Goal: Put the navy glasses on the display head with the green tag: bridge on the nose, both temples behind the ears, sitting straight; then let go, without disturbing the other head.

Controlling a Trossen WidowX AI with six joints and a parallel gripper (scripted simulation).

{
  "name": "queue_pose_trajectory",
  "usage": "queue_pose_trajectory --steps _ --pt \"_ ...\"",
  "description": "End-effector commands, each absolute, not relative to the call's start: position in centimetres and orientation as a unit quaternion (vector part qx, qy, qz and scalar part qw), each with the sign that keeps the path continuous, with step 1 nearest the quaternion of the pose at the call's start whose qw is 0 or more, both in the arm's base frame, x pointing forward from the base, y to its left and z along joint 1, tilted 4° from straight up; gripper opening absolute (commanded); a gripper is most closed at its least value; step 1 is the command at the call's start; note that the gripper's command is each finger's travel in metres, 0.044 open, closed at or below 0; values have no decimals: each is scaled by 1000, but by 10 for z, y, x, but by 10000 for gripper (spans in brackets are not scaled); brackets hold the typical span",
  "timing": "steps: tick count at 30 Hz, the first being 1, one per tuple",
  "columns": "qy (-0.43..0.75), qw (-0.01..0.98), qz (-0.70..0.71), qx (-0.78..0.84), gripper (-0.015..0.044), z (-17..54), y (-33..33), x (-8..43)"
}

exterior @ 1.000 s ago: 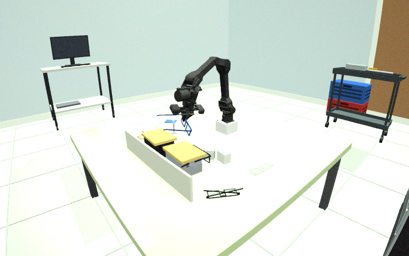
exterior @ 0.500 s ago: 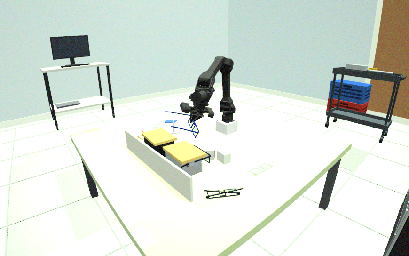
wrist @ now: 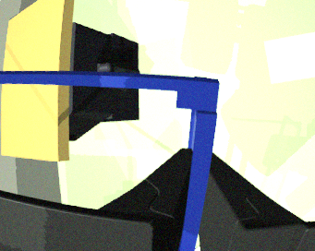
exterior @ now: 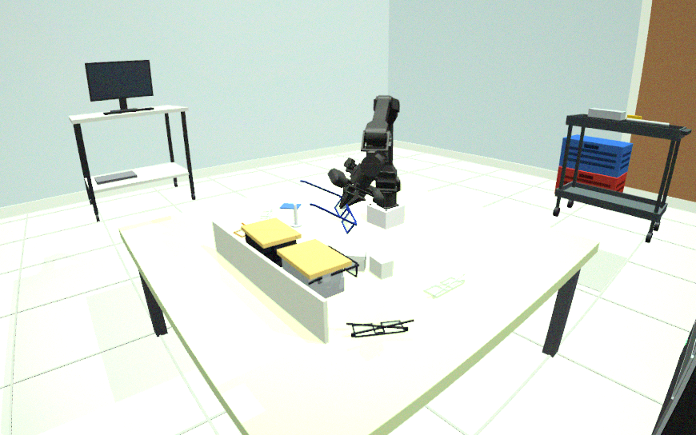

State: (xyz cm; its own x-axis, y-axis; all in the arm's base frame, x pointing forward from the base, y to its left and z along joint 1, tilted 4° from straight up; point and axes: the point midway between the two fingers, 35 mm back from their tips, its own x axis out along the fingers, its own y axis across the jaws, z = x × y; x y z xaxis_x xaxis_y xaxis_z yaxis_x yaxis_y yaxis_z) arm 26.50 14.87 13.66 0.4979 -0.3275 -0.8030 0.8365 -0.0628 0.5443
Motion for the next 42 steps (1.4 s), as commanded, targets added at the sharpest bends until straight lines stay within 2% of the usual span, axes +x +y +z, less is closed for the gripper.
queue_pose_trajectory --steps 1,24,42 --pt "211 647 -431 593 0 141 159 256" --pt "188 607 -314 705 0 158 223 188" --pt "191 613 -324 695 0 154 222 192"
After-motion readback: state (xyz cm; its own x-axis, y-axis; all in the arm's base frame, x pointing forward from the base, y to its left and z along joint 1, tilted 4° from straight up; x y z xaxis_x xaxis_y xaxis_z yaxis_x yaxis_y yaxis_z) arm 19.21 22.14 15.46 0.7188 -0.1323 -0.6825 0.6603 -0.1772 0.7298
